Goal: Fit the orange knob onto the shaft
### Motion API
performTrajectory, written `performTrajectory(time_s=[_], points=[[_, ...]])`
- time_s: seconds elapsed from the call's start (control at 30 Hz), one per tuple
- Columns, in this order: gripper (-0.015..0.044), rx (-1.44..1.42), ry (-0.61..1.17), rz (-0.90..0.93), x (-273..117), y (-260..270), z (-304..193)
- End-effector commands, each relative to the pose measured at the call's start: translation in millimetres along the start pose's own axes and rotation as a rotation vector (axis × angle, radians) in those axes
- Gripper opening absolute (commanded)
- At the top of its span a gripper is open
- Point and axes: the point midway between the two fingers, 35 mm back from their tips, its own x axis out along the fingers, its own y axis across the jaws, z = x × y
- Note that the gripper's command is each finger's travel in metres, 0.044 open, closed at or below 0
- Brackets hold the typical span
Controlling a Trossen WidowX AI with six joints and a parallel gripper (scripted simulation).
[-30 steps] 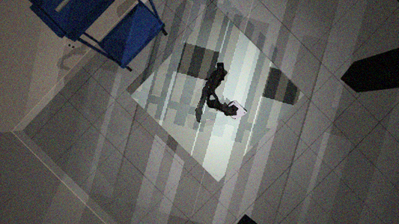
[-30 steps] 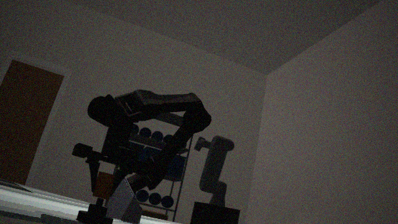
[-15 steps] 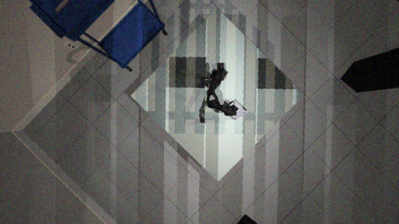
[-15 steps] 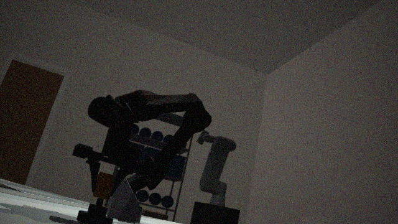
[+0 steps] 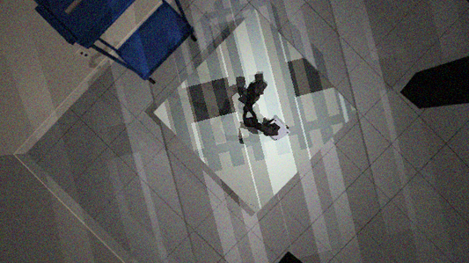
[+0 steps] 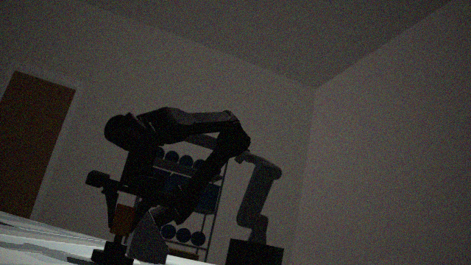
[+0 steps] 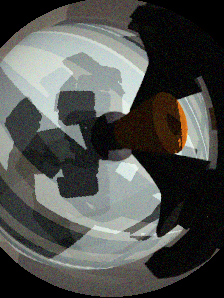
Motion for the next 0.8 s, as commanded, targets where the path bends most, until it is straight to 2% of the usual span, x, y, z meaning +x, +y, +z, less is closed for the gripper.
performTrajectory(time_s=[0.0, 0.3, 0.53, 0.77], points=[[0.0000, 0.003, -0.003, 0.001, 0.1, 0.4, 0.0], [0.0000, 0.003, -0.003, 0.001, -4.7, 0.3, 1.1], [0.0000, -0.196, -0.003, 0.000, -4.3, -1.6, 1.8], [0.0000, -0.207, -0.003, 0.000, -0.9, -1.5, 1.5]])
